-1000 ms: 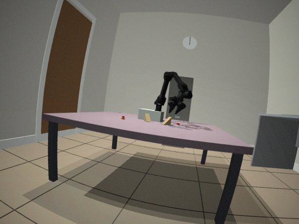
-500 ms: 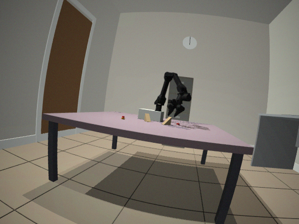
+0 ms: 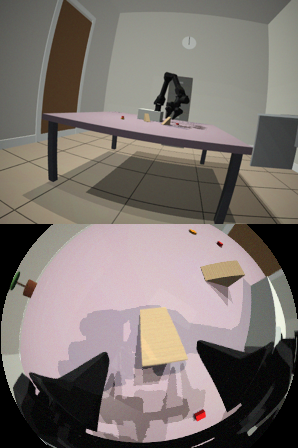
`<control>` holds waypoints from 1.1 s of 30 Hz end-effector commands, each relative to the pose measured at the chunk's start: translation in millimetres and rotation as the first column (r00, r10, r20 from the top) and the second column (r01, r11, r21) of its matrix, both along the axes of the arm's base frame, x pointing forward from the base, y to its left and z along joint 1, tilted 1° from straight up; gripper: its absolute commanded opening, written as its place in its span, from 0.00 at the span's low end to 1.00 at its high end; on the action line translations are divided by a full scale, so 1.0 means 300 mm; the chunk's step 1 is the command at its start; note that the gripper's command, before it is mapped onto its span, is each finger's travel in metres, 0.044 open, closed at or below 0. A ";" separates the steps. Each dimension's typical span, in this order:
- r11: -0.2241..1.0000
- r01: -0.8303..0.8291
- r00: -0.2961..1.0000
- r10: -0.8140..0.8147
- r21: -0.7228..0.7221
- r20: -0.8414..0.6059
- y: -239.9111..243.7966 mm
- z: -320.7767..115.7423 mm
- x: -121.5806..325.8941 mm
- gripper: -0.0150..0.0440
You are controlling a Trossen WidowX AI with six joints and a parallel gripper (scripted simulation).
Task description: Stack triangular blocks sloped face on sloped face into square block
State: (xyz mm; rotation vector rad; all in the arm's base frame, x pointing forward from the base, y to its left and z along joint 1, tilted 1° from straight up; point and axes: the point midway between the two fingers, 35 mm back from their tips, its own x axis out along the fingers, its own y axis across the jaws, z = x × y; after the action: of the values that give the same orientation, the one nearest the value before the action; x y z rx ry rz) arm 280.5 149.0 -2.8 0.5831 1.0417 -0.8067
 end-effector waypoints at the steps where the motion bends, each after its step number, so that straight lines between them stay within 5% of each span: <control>1: 1.000 -0.003 1.000 0.003 -0.014 -0.007 -0.015 -0.031 -0.001 1.00; 24: 1.000 -0.003 1.000 0.003 -0.015 -0.006 -0.058 -0.138 0.009 1.00; 33: 1.000 -0.003 1.000 0.003 -0.015 -0.006 -0.058 -0.138 0.009 0.60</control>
State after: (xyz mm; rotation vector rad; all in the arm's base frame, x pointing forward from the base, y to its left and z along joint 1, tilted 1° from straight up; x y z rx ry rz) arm 283.3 132.8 -43.0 0.5748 1.0439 -0.8128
